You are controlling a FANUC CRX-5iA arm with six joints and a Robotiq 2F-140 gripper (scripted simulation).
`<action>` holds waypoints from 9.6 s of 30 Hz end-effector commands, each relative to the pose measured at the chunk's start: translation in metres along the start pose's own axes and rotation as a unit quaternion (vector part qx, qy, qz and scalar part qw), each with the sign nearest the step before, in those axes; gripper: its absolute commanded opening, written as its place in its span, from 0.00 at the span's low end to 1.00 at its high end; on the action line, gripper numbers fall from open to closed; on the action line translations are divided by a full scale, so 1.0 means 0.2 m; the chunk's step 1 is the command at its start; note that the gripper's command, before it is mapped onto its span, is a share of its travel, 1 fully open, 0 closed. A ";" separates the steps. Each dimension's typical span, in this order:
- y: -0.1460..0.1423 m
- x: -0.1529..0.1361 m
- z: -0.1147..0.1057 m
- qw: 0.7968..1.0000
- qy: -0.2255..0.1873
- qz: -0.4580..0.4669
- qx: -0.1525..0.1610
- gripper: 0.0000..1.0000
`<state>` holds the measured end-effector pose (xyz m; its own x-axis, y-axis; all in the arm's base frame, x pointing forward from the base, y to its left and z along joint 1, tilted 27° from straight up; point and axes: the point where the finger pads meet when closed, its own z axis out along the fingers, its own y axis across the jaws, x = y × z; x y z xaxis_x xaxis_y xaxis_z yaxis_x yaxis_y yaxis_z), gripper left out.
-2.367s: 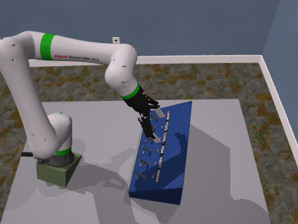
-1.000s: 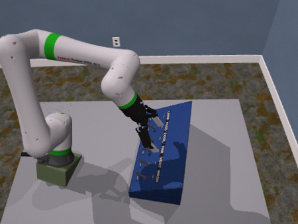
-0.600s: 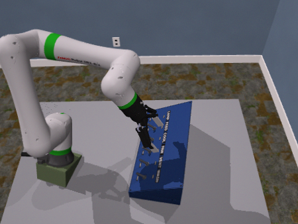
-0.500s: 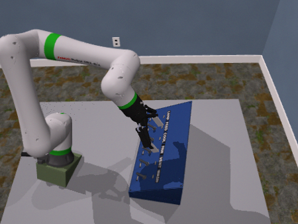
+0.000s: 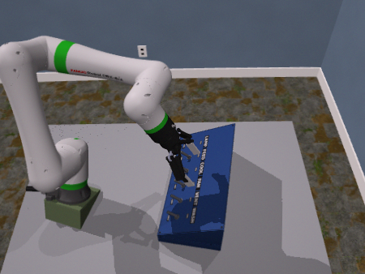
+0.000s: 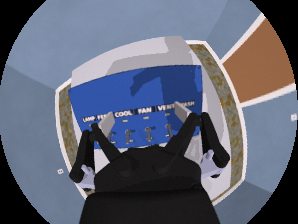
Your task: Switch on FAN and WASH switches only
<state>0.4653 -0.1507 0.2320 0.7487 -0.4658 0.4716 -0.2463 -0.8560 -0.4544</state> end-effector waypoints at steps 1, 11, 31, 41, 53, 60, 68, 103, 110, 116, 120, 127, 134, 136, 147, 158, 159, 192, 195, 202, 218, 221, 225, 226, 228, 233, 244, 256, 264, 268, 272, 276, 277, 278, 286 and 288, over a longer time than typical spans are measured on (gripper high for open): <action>0.01 0.00 0.00 1.000 0.000 0.000 0.000 1.00; 0.08 0.00 0.00 1.000 0.000 0.000 0.000 1.00; 0.35 0.00 0.00 1.000 0.000 0.000 0.000 1.00; 0.36 0.00 0.00 1.000 0.000 0.000 0.000 1.00; 0.36 0.00 0.00 1.000 0.000 0.000 0.000 1.00; 0.36 0.00 0.00 1.000 0.000 0.000 0.000 1.00; 0.36 0.00 0.00 1.000 0.000 0.000 0.000 1.00; 0.57 0.00 0.00 1.000 0.000 0.000 0.000 1.00; 0.65 0.00 0.00 1.000 0.000 0.000 0.000 1.00; 0.71 0.00 0.00 1.000 0.000 0.000 0.000 1.00; 0.72 0.00 0.00 1.000 0.000 0.000 0.000 1.00; 0.72 0.00 0.00 1.000 0.000 0.000 0.000 1.00; 0.72 0.00 0.00 1.000 0.000 0.000 0.000 1.00; 0.72 0.00 0.00 1.000 0.000 0.000 0.000 1.00; 0.72 0.00 0.00 1.000 0.000 0.000 0.000 1.00; 0.72 0.00 0.00 1.000 0.000 0.000 0.000 1.00; 0.72 0.00 0.00 1.000 0.000 0.000 0.000 1.00; 0.72 0.00 -0.31 1.000 0.000 0.000 0.000 0.00; 0.72 0.00 -0.34 1.000 0.000 0.000 0.000 0.00; 0.72 -0.06 -0.36 1.000 0.000 0.000 0.000 0.00; 0.72 -0.76 -0.35 1.000 0.000 0.000 0.000 0.00; 0.72 -0.76 -0.35 1.000 0.000 0.000 0.000 0.00; 0.72 -0.76 -0.35 1.000 0.000 0.000 0.000 0.00; 0.72 -0.76 -0.35 1.000 0.000 0.000 0.000 0.00; 0.72 -0.76 -0.35 1.000 0.000 0.000 0.000 0.00; 0.72 -0.76 -0.35 1.000 0.000 0.000 0.000 0.00; 0.72 -0.76 -0.35 1.000 0.000 0.000 0.000 0.00; 0.72 -0.76 -0.34 1.000 0.000 0.000 0.000 0.00; 0.72 -0.76 -0.32 1.000 0.000 0.000 0.000 0.00; 0.72 -0.76 -0.28 1.000 0.000 0.000 0.000 0.00; 0.72 -0.76 -0.24 1.000 0.000 0.000 0.000 0.00; 0.72 -0.76 -0.20 1.000 0.000 0.000 0.000 0.00; 0.72 -0.76 -0.20 1.000 0.000 0.000 0.000 0.00; 0.72 -0.76 -0.18 1.000 0.000 0.000 0.000 0.00; 0.72 -0.76 -0.06 1.000 0.000 0.000 0.000 0.00; 0.72 -0.76 -0.02 1.000 0.000 0.000 0.000 0.00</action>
<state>0.3079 -0.2063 0.1052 0.7488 -0.4659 0.4715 -0.2461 -0.8559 -0.4548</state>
